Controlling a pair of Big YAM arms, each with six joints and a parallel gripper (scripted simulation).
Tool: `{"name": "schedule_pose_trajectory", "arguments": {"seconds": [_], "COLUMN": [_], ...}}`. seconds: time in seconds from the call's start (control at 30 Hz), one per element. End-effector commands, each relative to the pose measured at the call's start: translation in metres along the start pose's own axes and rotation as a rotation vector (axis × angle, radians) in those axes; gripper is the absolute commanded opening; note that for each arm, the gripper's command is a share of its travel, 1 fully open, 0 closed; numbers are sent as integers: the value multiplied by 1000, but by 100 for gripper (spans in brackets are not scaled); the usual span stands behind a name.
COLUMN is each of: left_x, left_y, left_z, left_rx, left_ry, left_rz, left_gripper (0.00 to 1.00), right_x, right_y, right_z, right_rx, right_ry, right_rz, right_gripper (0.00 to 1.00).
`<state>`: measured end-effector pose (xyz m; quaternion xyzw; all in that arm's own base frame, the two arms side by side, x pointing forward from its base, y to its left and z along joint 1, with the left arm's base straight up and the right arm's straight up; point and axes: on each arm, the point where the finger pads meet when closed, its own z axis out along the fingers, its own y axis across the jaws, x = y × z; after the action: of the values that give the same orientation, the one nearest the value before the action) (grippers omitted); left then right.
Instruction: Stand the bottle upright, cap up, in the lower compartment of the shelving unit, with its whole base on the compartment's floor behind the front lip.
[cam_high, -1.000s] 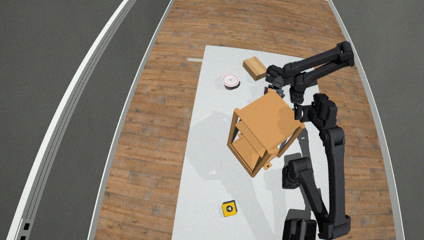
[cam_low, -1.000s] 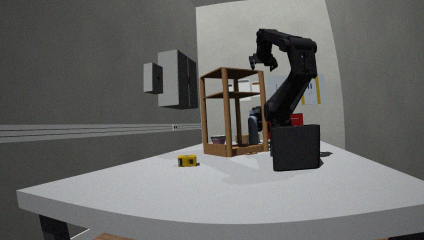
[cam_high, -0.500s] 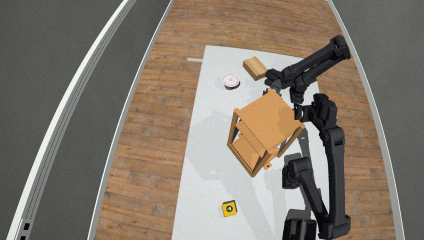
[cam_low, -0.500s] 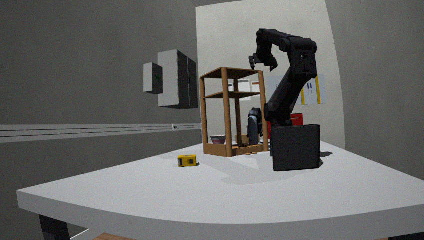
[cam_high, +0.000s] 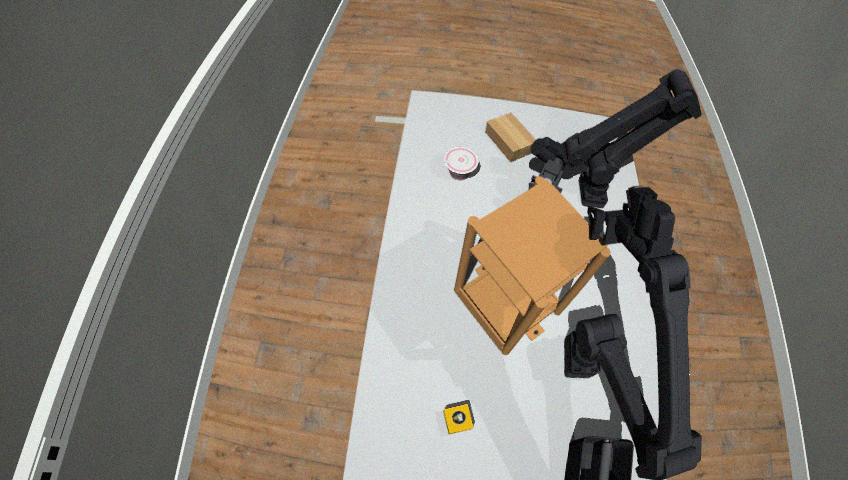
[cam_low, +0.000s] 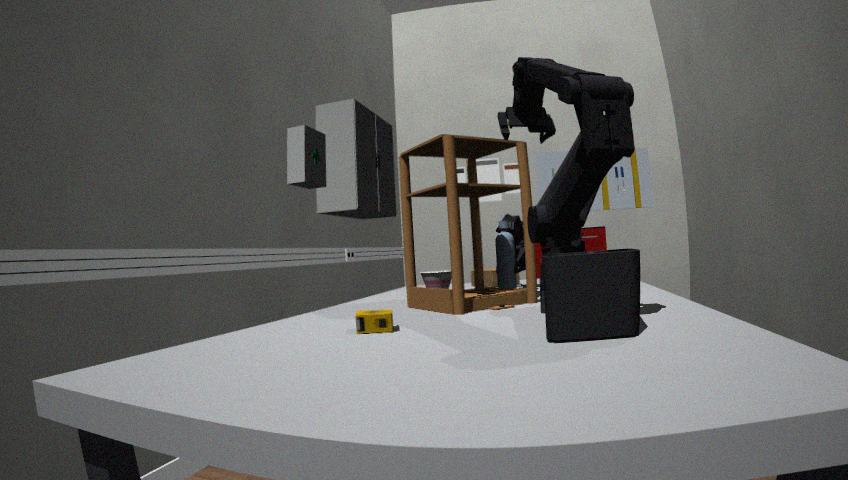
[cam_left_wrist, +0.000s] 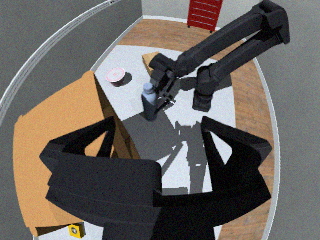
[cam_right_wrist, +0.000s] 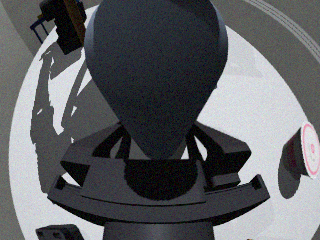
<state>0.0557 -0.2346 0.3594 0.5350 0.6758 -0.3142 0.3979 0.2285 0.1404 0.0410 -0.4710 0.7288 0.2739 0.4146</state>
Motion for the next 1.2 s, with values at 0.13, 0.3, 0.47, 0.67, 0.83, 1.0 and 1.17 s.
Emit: {"name": "schedule_pose_trajectory", "arguments": {"seconds": [0.13,0.3,0.47,0.67,0.83,1.0,1.17], "left_x": [-10,-10,-10,-10,-10,-10,-10], "left_y": [0,0,0,0,0,0,0], "left_z": [-6,-6,-6,-6,-6,-6,-6], "left_rx": [-1,-1,-1,-1,-1,-1,-1], "left_ry": [-21,-21,-21,-21,-21,-21,-21], "left_rz": [-2,-2,-2,-2,-2,-2,-2], "left_gripper": [100,100,100,100,100,100,100], "right_x": [-7,-32,-60,-56,-62,-61,-57], "right_y": [-7,-14,-12,-3,8,21,30], "right_z": [1,-10,-28,-25,-19,-13,-9], "right_rx": [13,19,24,21,42,69,82], "right_ry": [-12,-20,-22,-23,-29,-33,-27], "right_rz": [-5,-18,-30,34,64,80,96], "right_gripper": [53,53,53,53,53,53,53]}}
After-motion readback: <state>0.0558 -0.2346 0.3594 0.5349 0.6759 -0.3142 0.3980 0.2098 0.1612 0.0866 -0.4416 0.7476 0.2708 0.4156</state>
